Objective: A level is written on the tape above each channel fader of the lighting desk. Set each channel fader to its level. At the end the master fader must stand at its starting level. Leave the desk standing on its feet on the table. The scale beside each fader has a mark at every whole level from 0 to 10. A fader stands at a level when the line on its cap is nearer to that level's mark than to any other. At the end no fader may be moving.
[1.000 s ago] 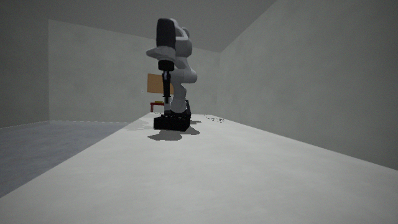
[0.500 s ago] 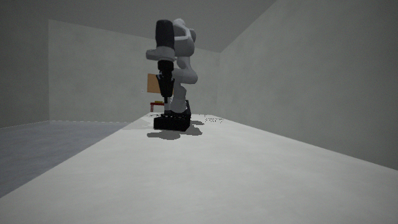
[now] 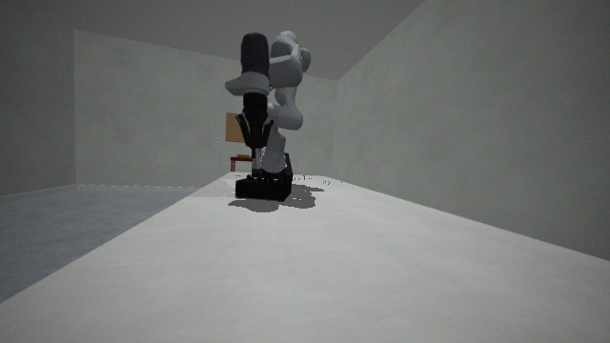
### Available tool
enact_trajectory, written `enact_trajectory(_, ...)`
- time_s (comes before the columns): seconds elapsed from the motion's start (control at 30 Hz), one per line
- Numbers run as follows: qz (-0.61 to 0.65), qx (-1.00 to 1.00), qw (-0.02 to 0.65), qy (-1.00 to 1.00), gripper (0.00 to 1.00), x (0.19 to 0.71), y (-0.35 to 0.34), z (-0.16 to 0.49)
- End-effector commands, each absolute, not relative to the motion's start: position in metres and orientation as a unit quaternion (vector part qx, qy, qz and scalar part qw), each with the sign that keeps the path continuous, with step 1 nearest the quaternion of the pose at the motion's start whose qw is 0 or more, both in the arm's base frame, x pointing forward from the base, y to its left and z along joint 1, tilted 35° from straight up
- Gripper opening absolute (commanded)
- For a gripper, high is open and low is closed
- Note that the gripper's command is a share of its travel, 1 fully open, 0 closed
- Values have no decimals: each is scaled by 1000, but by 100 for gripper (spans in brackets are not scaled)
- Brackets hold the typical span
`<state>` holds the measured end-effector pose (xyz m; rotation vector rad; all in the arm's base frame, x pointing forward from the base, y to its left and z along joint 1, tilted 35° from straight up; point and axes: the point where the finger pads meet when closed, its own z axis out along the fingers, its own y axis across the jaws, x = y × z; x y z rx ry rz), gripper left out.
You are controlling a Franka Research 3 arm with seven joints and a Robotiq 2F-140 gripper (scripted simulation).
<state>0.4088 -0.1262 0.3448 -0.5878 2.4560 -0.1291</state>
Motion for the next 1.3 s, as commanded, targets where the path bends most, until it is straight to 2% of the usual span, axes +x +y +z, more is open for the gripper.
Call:
enact_trajectory(0.0, -17, -88, 305, 948, 0, 410, -124, 345)
enact_trajectory(0.63, 48, 191, 294, 935, 0, 414, -124, 341)
enact_trajectory(1.27, 48, 191, 294, 935, 0, 421, -123, 331)
